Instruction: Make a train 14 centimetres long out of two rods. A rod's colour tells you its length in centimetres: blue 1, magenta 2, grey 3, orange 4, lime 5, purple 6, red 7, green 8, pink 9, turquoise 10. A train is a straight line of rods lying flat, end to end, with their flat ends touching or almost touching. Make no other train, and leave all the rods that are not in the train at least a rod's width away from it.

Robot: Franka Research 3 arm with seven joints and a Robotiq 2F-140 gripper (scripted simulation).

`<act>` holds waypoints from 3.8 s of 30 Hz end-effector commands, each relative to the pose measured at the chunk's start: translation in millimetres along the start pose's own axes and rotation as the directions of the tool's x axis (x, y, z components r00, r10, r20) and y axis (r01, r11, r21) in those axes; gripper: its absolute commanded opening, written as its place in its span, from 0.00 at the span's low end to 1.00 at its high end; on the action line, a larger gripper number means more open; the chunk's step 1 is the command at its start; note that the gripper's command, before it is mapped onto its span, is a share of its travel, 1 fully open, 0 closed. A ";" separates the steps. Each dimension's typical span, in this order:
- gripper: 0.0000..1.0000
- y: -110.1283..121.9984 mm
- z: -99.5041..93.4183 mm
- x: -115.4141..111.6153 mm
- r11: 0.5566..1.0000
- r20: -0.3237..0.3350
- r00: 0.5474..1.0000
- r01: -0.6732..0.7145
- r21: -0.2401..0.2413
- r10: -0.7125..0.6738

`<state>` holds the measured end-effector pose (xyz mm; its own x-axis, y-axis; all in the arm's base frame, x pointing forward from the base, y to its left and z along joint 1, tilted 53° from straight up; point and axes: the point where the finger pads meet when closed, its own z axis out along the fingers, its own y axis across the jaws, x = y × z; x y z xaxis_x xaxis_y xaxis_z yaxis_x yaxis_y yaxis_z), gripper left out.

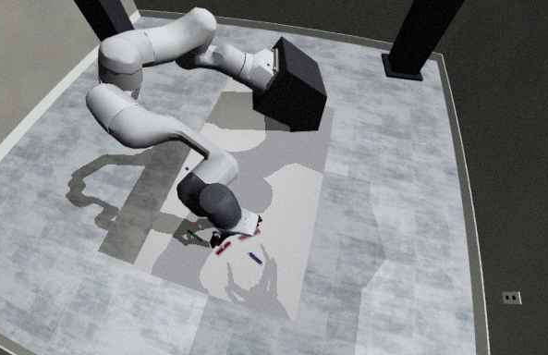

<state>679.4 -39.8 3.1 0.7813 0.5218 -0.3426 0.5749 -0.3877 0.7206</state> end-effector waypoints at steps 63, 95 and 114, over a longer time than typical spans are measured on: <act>0.23 -16.0 -22.1 96.9 0.933 0.002 0.933 0.359 0.004 -0.359; 0.23 -16.0 5.3 97.0 0.933 0.002 0.933 0.359 0.004 -0.359; 0.23 -16.0 26.5 97.1 0.933 0.002 0.933 0.359 0.004 -0.359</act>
<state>749.8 -0.1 -56.1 0.5279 0.6216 -0.5787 0.8165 -0.1839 0.5472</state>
